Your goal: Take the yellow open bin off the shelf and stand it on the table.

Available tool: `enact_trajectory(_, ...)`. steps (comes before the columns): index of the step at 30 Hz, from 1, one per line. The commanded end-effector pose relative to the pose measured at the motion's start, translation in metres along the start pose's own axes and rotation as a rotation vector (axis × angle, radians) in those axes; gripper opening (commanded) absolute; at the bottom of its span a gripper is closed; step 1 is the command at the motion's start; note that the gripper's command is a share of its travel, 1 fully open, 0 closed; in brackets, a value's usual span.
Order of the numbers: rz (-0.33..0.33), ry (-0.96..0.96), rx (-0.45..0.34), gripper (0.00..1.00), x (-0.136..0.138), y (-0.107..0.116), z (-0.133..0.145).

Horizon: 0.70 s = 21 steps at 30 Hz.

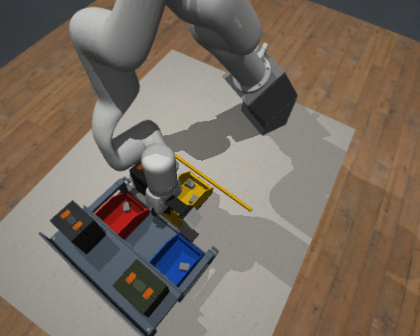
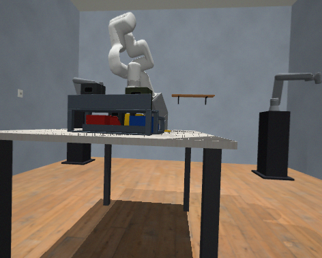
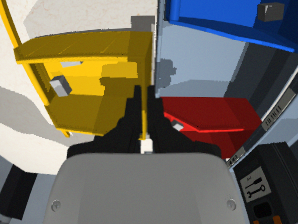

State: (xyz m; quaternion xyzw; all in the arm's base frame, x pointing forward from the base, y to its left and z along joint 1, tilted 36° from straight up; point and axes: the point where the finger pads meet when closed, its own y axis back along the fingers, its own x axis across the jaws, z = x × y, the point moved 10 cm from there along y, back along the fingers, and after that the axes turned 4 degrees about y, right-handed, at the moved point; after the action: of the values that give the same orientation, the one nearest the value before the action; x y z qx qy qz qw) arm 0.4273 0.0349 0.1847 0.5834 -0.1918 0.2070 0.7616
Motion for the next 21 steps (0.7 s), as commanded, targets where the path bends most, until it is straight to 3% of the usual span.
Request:
enact_trajectory(1, 0.002, 0.000, 0.001, 0.00, -0.0070, 0.0004, -0.0007)
enact_trajectory(21, 0.002, 0.000, 0.001, 0.00, -0.0068, -0.0075, -0.0007)
